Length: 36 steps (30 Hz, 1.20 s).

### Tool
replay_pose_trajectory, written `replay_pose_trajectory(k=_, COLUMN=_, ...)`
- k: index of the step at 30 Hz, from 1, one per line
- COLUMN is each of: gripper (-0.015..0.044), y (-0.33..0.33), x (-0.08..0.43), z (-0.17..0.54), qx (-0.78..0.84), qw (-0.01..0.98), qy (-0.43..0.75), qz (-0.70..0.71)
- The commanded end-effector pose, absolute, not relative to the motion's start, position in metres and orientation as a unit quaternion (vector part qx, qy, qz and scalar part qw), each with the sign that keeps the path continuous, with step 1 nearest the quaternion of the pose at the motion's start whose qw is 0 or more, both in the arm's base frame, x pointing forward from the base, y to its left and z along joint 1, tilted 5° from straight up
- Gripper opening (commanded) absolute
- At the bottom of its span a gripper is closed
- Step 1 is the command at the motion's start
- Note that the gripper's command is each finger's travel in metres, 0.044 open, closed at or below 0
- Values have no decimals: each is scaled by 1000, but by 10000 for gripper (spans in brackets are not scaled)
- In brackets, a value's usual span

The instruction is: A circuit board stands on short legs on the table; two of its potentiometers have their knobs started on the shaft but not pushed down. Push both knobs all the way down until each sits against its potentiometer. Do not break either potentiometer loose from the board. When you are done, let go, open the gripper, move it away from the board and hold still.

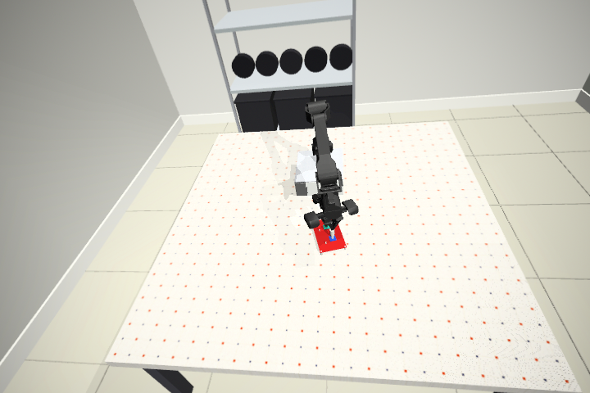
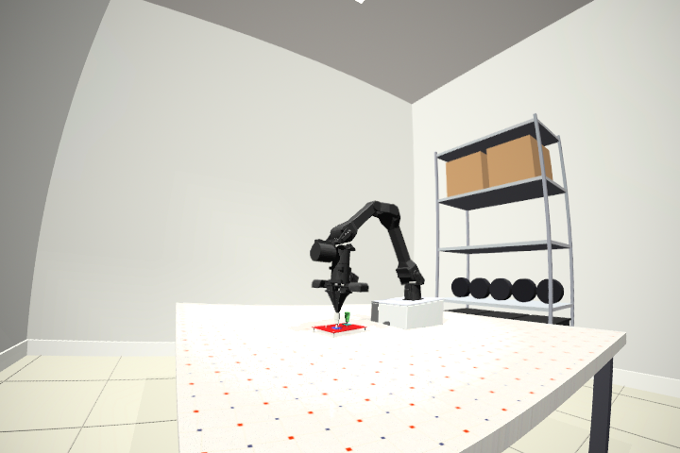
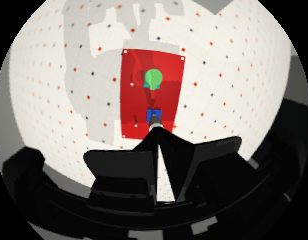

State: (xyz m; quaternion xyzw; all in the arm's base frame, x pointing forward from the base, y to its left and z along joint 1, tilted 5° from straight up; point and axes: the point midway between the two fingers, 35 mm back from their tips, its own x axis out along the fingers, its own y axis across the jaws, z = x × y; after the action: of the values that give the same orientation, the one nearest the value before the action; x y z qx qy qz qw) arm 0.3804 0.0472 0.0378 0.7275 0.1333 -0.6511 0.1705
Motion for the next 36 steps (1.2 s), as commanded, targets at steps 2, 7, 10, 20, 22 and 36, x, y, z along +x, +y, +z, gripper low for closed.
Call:
replay_pose_trajectory(k=2, gripper=0, y=46, x=385, z=19, qx=723, qw=171, qy=132, qz=-656)
replay_pose_trajectory(k=7, gripper=0, y=46, x=385, z=18, qx=723, qw=171, qy=132, qz=-656)
replay_pose_trajectory(k=10, gripper=0, y=46, x=385, z=16, qx=723, qw=171, qy=132, qz=-656)
replay_pose_trajectory(k=20, gripper=0, y=46, x=385, z=15, qx=723, qw=171, qy=132, qz=-656)
replay_pose_trajectory(k=22, gripper=0, y=46, x=385, z=15, qx=723, qw=171, qy=132, qz=-656)
replay_pose_trajectory(k=36, gripper=0, y=46, x=385, z=15, qx=723, qw=171, qy=132, qz=-656)
